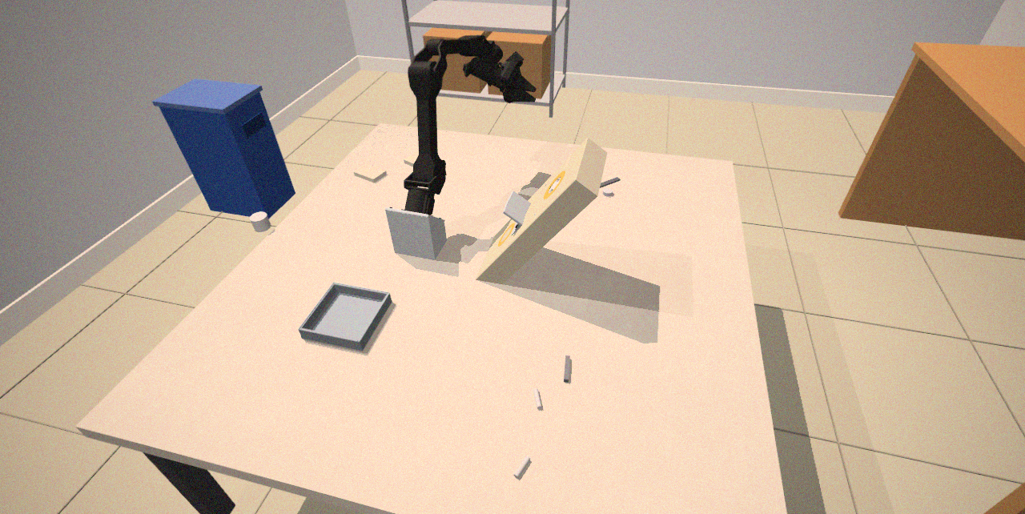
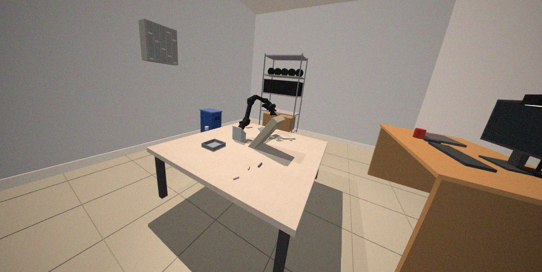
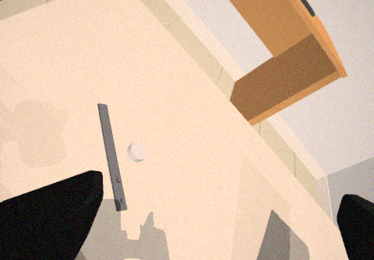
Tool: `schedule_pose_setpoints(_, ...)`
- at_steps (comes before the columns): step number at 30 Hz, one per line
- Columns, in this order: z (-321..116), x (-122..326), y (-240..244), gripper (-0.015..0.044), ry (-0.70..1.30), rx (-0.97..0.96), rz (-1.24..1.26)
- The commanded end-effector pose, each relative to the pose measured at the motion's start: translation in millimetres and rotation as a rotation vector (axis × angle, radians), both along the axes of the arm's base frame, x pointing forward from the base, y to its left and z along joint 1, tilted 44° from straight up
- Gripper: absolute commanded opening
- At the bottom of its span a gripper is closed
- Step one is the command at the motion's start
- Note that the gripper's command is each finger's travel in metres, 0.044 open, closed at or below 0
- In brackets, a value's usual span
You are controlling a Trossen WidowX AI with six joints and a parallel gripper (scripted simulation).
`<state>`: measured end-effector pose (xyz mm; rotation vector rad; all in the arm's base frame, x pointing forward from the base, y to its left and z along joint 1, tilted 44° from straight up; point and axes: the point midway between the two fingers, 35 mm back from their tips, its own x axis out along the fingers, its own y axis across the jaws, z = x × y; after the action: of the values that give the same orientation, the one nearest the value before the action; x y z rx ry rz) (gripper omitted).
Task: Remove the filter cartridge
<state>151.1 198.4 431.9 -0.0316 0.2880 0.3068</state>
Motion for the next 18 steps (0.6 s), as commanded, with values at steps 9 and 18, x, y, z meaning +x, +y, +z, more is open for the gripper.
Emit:
schedule_pose_setpoints(9, -40.9, 44.2, 2.9, 0.0164, 0.067, -0.296, 0.076)
schedule_pose_setpoints(18, -74.2, 83.4, -5.6, 0.0112, 0.115, -0.499, 0.182)
